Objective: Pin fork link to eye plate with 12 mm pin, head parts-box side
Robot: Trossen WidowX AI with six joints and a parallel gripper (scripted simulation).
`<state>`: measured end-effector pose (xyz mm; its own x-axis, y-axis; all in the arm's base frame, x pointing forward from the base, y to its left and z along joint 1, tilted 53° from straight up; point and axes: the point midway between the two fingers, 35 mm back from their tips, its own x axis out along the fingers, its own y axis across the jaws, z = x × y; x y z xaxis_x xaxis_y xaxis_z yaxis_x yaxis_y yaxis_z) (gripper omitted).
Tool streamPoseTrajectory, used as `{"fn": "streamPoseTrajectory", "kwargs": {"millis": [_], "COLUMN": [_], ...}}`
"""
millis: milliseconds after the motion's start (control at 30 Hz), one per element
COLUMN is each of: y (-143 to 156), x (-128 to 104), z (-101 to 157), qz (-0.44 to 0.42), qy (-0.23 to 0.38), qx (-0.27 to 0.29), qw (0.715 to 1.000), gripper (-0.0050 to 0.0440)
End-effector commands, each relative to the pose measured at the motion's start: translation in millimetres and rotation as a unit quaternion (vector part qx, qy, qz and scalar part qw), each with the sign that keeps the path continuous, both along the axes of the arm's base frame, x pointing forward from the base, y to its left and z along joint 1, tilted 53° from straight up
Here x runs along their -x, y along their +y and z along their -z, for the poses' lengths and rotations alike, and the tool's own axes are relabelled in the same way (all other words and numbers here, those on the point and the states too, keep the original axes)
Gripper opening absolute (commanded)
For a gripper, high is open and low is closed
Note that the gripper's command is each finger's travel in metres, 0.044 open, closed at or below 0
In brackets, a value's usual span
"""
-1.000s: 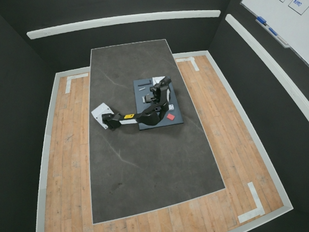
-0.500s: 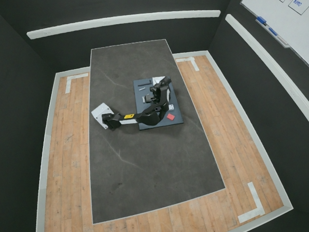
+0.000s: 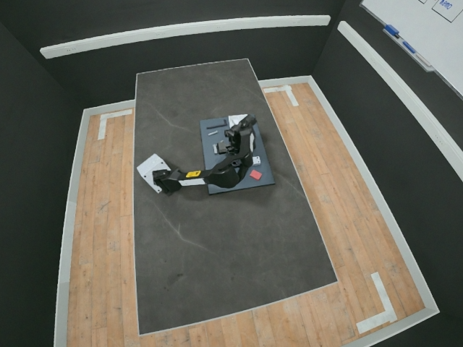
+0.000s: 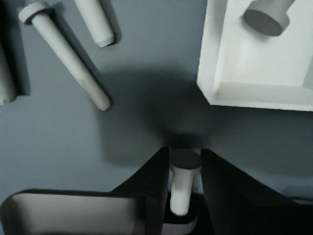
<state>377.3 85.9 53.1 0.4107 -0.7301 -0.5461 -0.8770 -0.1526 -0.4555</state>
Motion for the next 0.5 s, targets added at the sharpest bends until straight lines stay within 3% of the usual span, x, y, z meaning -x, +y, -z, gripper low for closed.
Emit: {"fn": "streamPoseTrajectory", "kwargs": {"millis": [0, 467], "y": [0.7, -4.7], "x": [-0.1, 1.2], "z": [-8.7, -12.6], "qz": [-0.003, -0.002], "qy": [-0.007, -0.007], "qx": [-0.007, -0.005], "qw": [1.0, 1.0], "gripper": [-0.005, -0.005]}}
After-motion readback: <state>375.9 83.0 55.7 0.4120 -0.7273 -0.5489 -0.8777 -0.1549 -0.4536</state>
